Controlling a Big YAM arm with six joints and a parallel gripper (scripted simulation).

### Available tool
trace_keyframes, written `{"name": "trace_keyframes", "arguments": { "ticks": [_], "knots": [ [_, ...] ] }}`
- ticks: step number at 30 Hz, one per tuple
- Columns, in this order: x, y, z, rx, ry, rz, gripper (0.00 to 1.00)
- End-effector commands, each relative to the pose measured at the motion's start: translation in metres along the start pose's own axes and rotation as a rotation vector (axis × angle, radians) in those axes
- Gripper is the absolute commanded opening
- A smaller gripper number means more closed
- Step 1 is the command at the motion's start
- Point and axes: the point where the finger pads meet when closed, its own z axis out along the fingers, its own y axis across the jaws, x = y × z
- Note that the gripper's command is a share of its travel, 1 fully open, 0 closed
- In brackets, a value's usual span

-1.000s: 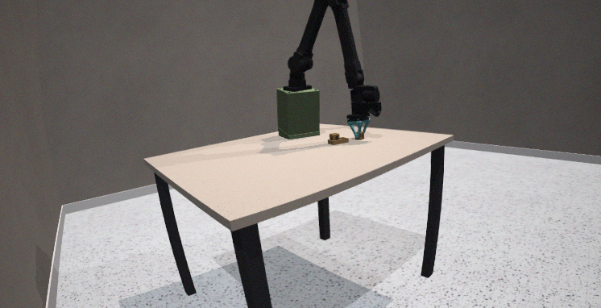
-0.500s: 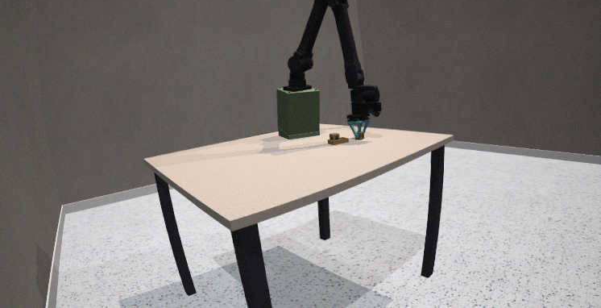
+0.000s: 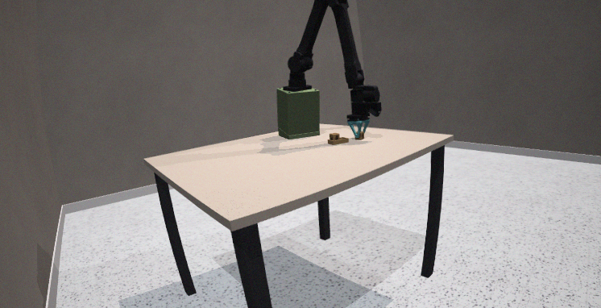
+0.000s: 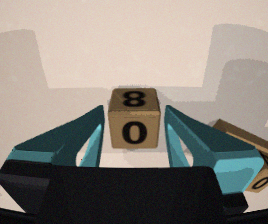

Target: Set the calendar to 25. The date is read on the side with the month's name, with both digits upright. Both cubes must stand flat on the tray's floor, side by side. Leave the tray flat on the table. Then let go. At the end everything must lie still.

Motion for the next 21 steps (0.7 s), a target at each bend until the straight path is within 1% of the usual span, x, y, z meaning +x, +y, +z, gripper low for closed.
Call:
{"name": "trace_keyframes", "arguments": {
  "ticks": [1,2,21],
  "knots": [
    [-0.0068,-0.0035,0.0017,-0.001,-0.017,0.003,0.47],
    [-0.0068,-0.0035,0.0017,-0.001,-0.017,0.003,0.28],
    [-0.0068,-0.0035,0.0017,-0.001,-0.017,0.003,0.28]
  ]
}}
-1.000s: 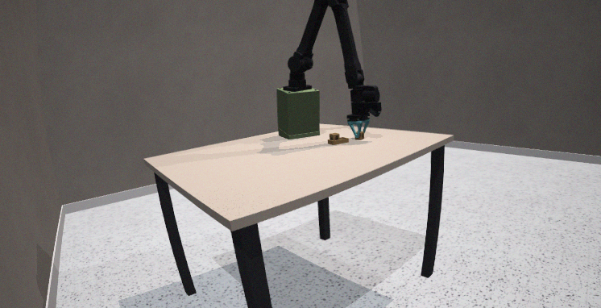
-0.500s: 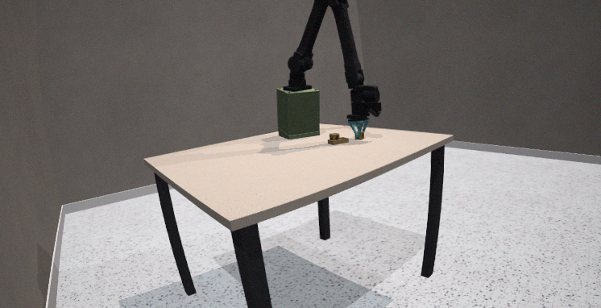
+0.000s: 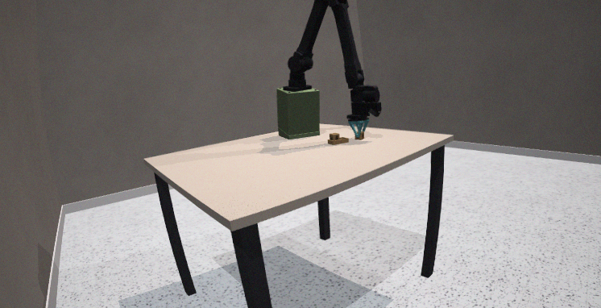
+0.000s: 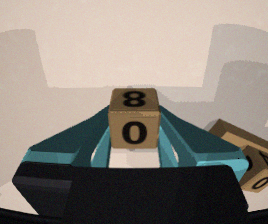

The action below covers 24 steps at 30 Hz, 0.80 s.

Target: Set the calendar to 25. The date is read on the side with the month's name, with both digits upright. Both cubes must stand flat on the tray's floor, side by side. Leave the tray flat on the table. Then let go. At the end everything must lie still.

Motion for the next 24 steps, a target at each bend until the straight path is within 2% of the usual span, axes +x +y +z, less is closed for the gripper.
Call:
{"name": "trace_keyframes", "arguments": {
  "ticks": [1,17,24],
  "knots": [
    [-0.007,-0.004,0.002,-0.001,-0.017,0.004,0.28],
    [-0.007,-0.004,0.001,-0.001,-0.017,0.004,0.28],
    [-0.005,0.003,-0.028,-0.003,-0.016,0.002,0.28]
  ]
}}
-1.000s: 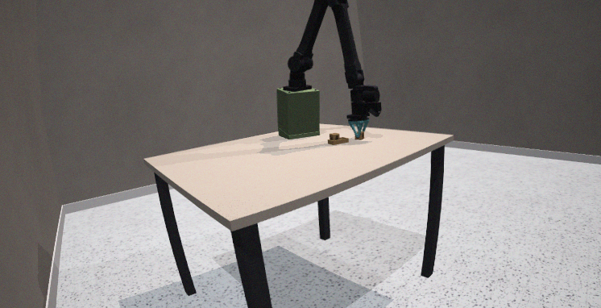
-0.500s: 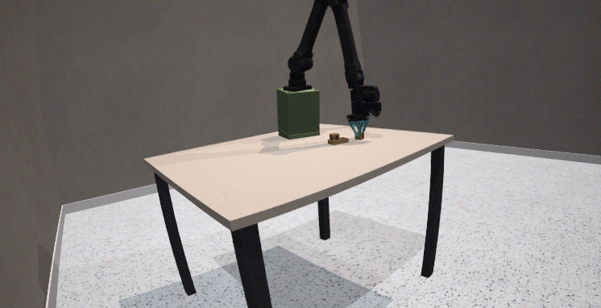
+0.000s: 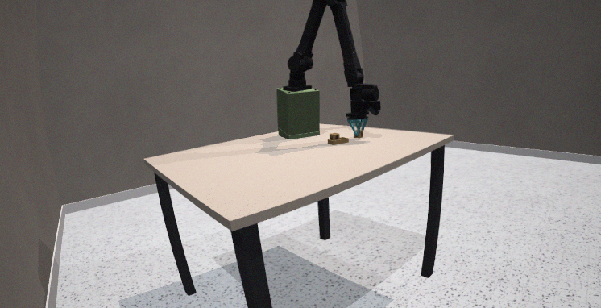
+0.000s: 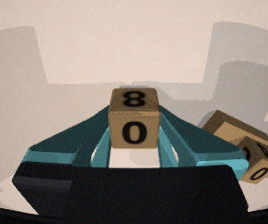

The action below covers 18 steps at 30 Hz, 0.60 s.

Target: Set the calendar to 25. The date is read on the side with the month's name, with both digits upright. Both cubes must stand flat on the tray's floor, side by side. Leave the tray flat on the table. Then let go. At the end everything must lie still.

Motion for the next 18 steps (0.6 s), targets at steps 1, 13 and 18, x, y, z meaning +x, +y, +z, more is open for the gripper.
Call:
{"name": "trace_keyframes", "arguments": {
  "ticks": [1,13,18],
  "knots": [
    [-0.009,0.004,-0.028,-0.004,-0.028,0.001,0.28],
    [-0.011,0.003,-0.095,-0.002,-0.036,0.002,0.28],
    [-0.008,0.002,-0.095,0.000,-0.017,0.004,0.28]
  ]
}}
